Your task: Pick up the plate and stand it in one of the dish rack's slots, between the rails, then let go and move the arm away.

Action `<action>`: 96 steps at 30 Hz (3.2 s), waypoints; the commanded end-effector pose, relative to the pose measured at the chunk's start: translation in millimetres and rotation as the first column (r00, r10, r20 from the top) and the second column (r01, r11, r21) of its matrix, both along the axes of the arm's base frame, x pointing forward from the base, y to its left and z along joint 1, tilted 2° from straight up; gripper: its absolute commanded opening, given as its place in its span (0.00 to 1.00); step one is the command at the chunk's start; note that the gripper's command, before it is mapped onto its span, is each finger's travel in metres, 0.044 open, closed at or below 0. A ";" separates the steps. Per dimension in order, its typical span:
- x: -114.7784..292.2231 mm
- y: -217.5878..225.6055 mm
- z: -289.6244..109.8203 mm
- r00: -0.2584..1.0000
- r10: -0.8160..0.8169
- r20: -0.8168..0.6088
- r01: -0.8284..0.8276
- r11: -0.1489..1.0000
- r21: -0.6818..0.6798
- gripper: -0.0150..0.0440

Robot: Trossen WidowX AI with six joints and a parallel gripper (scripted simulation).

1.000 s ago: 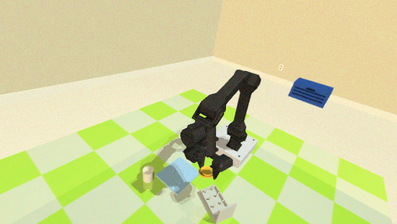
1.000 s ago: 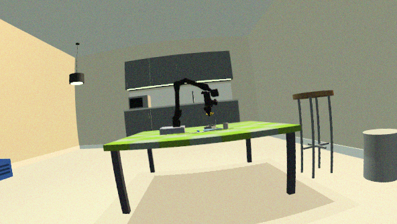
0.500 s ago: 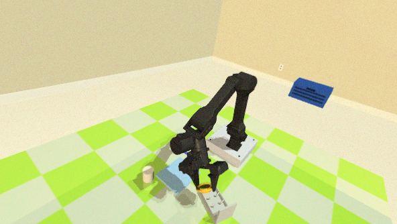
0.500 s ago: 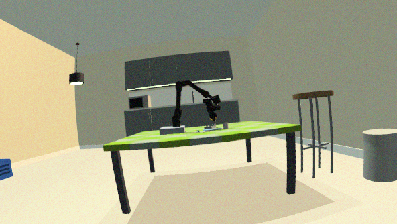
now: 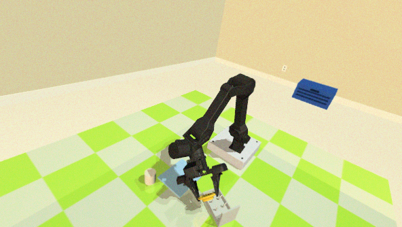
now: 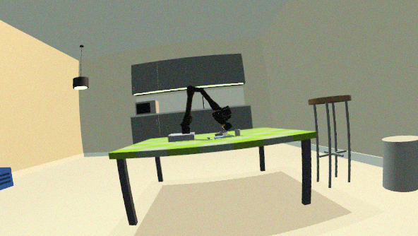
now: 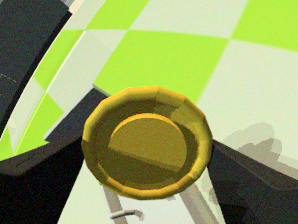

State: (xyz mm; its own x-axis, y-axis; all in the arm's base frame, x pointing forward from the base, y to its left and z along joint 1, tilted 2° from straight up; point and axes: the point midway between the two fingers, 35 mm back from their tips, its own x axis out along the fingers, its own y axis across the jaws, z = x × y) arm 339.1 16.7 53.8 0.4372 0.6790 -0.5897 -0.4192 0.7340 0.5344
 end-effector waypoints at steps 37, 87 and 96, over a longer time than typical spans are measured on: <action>-63.9 0.1 1.2 0.549 0.199 0.812 -0.296 0.955 -0.035 0.25; -61.0 0.9 -41.4 0.561 0.197 0.804 -0.296 0.955 -0.027 0.25; -60.7 0.6 -41.7 0.557 0.199 0.806 -0.296 0.955 -0.031 0.65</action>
